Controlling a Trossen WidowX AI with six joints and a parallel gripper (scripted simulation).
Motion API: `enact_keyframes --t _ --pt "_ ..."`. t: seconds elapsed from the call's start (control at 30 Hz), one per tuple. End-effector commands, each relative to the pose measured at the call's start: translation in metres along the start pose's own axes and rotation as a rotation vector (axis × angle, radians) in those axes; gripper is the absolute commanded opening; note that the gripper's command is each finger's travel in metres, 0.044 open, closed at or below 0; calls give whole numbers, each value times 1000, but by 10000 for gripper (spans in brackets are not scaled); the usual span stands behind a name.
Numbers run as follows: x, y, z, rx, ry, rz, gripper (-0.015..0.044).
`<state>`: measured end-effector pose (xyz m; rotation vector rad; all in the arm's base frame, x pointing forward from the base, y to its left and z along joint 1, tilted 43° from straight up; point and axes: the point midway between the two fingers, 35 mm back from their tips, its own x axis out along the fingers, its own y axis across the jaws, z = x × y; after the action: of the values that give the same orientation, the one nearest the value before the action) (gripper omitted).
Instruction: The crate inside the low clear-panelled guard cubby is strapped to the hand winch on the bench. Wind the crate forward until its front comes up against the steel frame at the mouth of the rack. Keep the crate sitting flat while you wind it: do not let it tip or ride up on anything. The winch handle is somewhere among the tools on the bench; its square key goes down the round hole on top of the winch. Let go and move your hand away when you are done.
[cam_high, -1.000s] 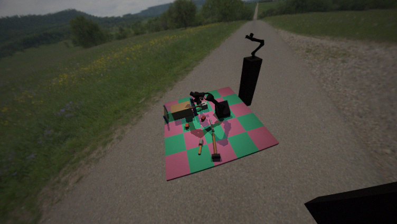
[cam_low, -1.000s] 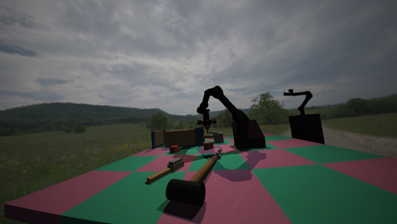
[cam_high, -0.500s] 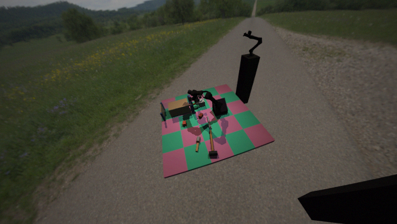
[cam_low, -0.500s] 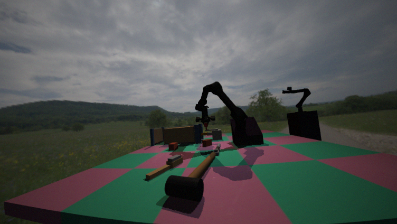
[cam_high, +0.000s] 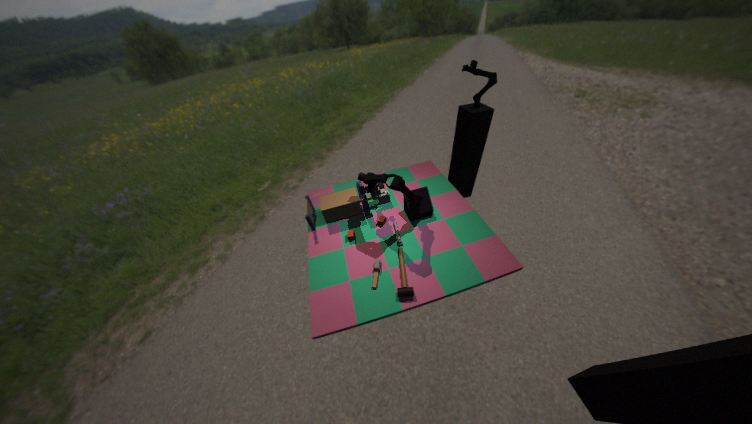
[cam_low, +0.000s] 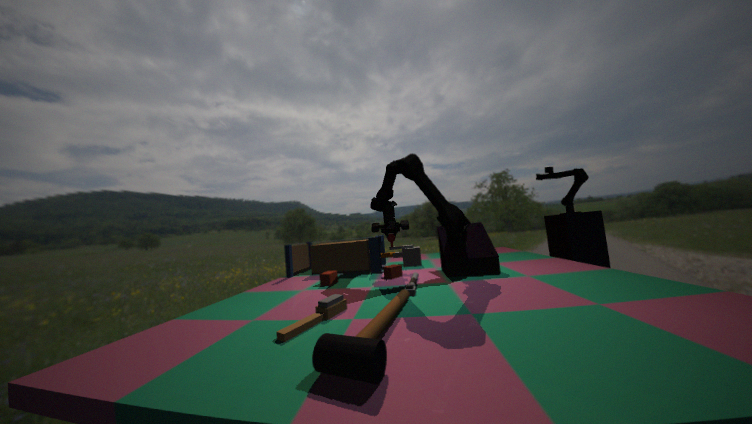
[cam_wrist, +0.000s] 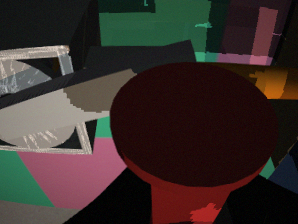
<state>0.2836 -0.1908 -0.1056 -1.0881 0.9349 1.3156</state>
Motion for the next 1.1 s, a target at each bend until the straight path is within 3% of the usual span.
enact_keyframes --t 0.0,1.07 --pt "-3 3 14 -3 -23 7 0" --pt "-16 24 41 -2 -25 9 0"
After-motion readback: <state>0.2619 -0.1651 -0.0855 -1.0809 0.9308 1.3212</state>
